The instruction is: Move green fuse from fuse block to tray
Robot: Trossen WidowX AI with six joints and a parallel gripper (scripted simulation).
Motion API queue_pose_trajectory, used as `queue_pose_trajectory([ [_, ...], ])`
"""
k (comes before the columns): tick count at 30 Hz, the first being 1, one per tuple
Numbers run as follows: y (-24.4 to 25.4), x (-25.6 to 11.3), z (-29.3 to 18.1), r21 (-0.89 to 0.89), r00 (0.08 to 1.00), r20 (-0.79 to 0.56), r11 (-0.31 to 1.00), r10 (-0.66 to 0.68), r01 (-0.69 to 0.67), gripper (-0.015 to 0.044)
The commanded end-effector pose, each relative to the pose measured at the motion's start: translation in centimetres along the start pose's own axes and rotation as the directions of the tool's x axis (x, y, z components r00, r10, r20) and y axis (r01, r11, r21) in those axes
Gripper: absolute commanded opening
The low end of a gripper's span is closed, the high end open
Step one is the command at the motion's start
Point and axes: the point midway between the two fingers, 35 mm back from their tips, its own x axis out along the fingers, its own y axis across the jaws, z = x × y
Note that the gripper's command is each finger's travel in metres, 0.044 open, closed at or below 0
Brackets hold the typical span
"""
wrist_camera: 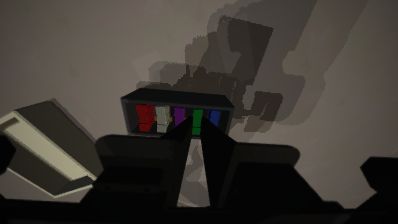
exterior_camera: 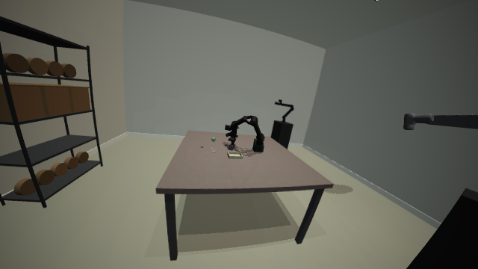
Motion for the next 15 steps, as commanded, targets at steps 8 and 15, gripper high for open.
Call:
queue_pose_trajectory([
  [8, -0.01, -0.43, 0.04, 0.0, 1.0, 0.001, 1.0, 0.0, 0.0, 0.0],
  [15, -0.01, -0.77, 0.06, 0.001, 1.0, 0.001, 1.0, 0.0, 0.0, 0.0],
])
